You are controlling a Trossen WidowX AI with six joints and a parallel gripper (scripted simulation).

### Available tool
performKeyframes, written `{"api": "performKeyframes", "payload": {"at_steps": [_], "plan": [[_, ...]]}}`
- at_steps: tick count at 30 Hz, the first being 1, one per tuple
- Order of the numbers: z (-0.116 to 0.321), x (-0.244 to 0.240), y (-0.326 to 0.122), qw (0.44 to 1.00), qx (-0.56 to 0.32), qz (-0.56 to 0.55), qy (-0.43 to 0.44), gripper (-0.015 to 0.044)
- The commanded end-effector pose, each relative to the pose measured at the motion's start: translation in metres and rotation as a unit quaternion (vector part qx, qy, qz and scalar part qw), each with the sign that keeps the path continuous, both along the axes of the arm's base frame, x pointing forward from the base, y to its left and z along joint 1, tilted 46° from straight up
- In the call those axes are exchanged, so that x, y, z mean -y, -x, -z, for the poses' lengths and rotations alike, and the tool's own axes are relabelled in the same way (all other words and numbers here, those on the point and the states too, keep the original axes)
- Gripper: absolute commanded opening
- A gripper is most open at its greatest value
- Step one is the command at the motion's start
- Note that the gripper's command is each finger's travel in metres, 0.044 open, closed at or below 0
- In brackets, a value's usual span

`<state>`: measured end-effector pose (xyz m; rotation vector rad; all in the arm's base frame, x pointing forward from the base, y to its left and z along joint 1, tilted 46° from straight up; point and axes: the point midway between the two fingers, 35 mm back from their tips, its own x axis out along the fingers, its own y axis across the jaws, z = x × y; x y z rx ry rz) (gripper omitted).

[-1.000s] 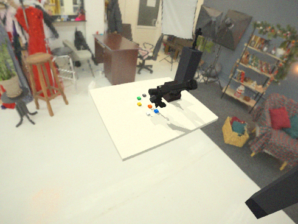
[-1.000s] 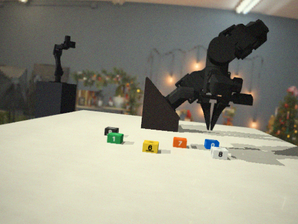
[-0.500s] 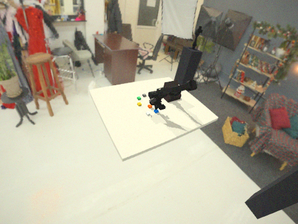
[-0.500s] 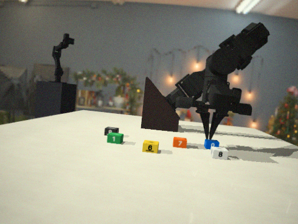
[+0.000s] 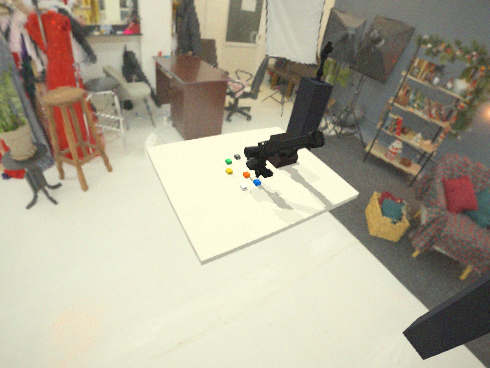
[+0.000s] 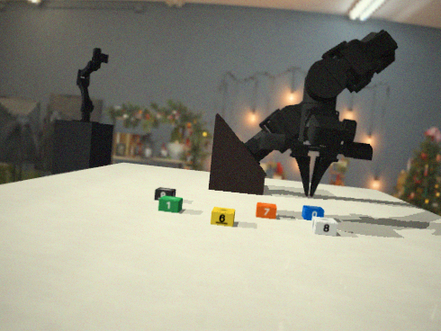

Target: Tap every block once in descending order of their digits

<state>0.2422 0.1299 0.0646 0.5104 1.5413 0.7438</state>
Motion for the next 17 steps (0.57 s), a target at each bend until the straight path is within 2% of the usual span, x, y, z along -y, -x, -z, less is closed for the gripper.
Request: {"api": "performKeyframes", "payload": {"at_steps": [1, 9, 14, 17], "plan": [[-0.008, 0.003, -0.001, 1.000, 0.002, -0.003, 0.000, 0.0046], [-0.122, 0.001, 0.015, 1.000, 0.001, -0.003, 0.000, 0.0256], [-0.126, 0.001, 0.016, 1.000, 0.001, -0.003, 0.000, 0.0387], [-0.126, 0.001, 0.016, 1.000, 0.001, -0.003, 0.000, 0.0400]]}}
